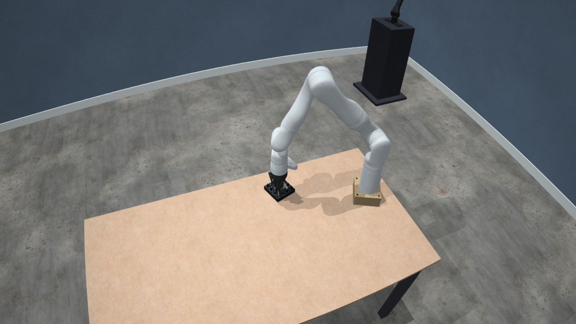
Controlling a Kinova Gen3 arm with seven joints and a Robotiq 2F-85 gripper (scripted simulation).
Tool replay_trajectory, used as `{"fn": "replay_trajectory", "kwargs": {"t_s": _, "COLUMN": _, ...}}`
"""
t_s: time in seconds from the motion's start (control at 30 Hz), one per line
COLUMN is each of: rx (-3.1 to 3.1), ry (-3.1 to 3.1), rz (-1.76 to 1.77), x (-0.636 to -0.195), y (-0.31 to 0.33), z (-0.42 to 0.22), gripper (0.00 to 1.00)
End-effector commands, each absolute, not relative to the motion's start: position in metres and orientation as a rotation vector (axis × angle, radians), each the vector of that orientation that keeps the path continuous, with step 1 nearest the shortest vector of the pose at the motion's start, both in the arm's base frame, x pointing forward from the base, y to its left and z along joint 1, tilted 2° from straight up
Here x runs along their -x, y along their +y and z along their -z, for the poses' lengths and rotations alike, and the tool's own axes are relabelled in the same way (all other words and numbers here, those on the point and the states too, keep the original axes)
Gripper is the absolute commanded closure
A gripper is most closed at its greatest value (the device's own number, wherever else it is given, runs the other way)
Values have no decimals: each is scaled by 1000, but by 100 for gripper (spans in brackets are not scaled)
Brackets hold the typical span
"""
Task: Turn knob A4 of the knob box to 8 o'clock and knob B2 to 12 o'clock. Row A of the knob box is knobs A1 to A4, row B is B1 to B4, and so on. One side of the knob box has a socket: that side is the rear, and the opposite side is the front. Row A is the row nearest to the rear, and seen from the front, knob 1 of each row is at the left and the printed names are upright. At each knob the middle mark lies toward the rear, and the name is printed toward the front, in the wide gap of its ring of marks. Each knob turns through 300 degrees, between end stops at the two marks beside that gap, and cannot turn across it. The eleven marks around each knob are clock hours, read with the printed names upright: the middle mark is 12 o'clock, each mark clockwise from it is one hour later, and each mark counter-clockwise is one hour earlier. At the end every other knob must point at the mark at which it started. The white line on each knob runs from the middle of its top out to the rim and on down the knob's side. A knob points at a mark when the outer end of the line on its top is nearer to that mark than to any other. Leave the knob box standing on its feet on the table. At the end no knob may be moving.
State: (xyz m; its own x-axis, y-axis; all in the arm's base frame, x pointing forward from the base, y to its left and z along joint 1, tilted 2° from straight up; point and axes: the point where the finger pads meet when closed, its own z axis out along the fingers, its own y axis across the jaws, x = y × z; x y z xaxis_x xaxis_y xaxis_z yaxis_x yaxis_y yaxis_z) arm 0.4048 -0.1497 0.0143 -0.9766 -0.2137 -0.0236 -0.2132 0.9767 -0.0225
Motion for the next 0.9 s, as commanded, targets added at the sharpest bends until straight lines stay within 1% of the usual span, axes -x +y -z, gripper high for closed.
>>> {"fn": "replay_trajectory", "kwargs": {"t_s": 0.0, "rx": 334, "ry": 3096, "rz": 32, "x": -405, "y": -150, "z": -15, "gripper": 81}}
{"fn": "replay_trajectory", "kwargs": {"t_s": 0.87, "rx": 334, "ry": 3096, "rz": 32, "x": -406, "y": -150, "z": -3, "gripper": 81}}
